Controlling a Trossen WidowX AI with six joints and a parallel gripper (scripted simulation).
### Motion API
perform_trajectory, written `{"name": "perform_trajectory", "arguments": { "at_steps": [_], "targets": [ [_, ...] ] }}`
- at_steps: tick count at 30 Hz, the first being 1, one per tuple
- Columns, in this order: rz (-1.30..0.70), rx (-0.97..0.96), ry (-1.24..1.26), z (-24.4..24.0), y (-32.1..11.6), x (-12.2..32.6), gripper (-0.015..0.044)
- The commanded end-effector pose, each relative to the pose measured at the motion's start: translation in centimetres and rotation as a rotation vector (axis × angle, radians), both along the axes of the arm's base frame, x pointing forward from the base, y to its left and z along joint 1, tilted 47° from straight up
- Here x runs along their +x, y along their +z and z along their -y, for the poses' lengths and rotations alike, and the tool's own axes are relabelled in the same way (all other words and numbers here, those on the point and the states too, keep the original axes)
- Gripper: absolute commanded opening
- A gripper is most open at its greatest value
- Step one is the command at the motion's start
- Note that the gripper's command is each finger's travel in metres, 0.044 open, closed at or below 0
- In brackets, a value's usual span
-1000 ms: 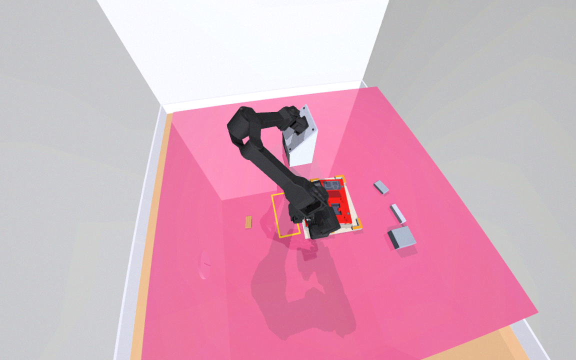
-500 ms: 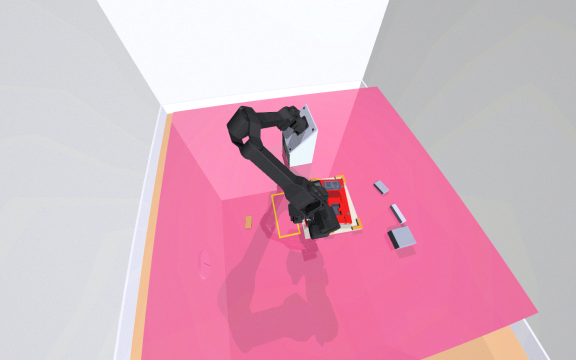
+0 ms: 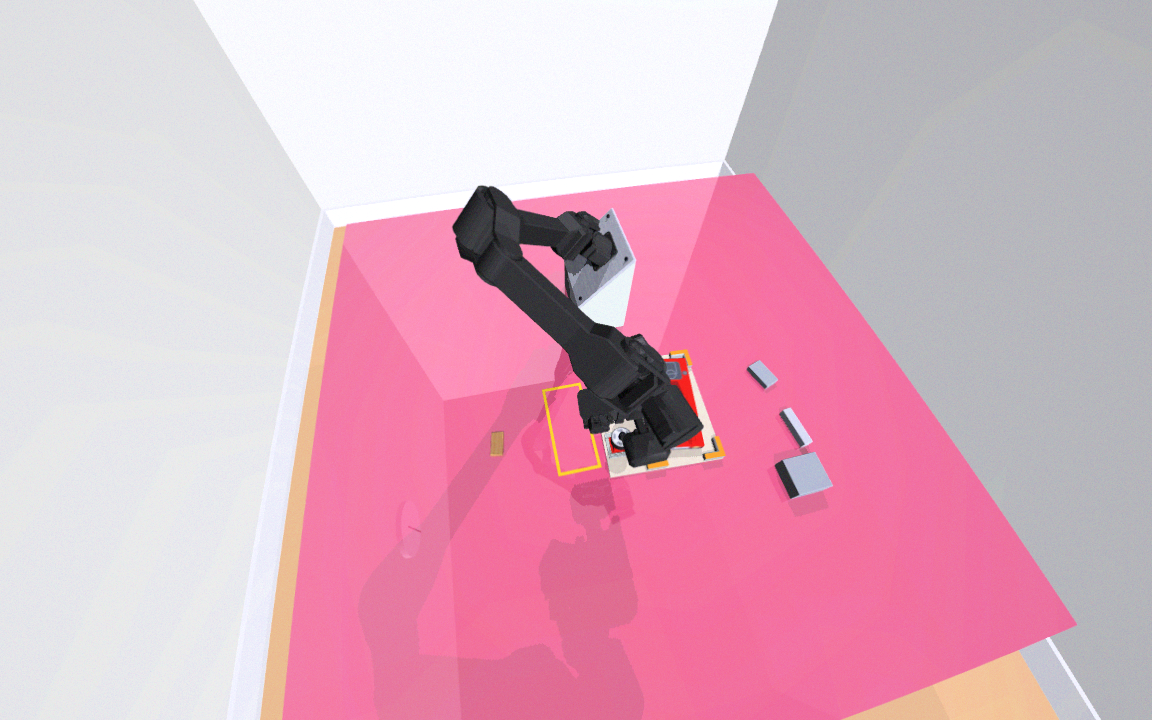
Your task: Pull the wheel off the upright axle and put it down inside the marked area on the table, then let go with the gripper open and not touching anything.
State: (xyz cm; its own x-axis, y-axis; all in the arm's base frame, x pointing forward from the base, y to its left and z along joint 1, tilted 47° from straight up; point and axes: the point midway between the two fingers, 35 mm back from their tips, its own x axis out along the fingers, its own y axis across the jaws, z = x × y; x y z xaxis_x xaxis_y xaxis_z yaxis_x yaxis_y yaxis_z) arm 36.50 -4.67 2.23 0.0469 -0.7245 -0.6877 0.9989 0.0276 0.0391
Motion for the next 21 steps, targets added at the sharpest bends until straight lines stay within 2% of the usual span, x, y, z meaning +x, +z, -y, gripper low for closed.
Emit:
{"name": "perform_trajectory", "arguments": {
  "at_steps": [1, 12, 18, 21],
  "targets": [
    [-0.001, 0.003, -0.011, -0.1, 0.2, -0.1, 0.03],
    [-0.001, 0.0, -0.011, 4.9, -4.5, 0.2, 0.03],
    [-0.002, -0.001, -0.011, 5.3, -4.8, 0.1, 0.03],
    [-0.002, 0.005, -0.017, 5.0, -4.6, 0.1, 0.0221]
  ]
}}
